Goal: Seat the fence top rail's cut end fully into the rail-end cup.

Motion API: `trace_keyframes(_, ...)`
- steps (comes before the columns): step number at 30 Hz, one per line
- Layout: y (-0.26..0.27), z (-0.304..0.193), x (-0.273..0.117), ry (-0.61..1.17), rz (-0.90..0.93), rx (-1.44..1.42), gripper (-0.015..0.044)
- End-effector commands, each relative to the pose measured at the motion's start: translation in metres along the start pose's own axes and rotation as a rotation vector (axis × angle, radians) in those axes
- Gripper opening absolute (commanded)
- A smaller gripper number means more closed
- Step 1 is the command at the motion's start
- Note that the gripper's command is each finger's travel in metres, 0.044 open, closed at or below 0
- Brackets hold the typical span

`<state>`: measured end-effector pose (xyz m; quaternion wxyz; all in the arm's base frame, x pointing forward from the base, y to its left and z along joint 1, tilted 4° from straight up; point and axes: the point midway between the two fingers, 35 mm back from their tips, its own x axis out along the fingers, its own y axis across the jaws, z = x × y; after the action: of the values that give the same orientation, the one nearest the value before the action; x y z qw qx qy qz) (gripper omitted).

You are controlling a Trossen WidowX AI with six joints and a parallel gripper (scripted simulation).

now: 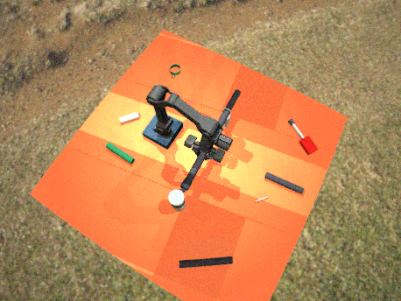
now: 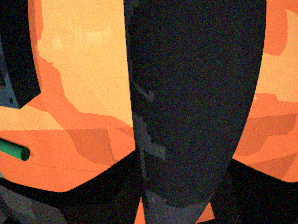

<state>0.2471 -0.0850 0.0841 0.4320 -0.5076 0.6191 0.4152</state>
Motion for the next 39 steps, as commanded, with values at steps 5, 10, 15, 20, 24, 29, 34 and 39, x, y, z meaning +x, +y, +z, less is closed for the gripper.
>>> trace_keyframes(5,0.0007,-0.0039,0.0009,0.012,0.001,-0.001,0.0)
trace_keyframes(10,0.0007,-0.0039,0.0009,0.012,0.001,-0.001,0.0)
trace_keyframes(15,0.0003,-0.0012,0.0006,0.0,0.001,0.001,0.0)
trace_keyframes(20,0.0003,-0.0012,0.0006,0.0,0.001,0.001,0.0)
trace_keyframes(24,0.0003,-0.0014,0.0006,0.001,0.001,0.001,0.0)
trace_keyframes(29,0.0003,-0.0019,0.0005,0.001,0.001,0.001,0.0)
trace_keyframes(34,0.0003,-0.0024,0.0003,0.002,0.001,0.001,0.0)
trace_keyframes(39,0.0003,-0.0029,0.0001,0.004,0.001,0.001,0.0)
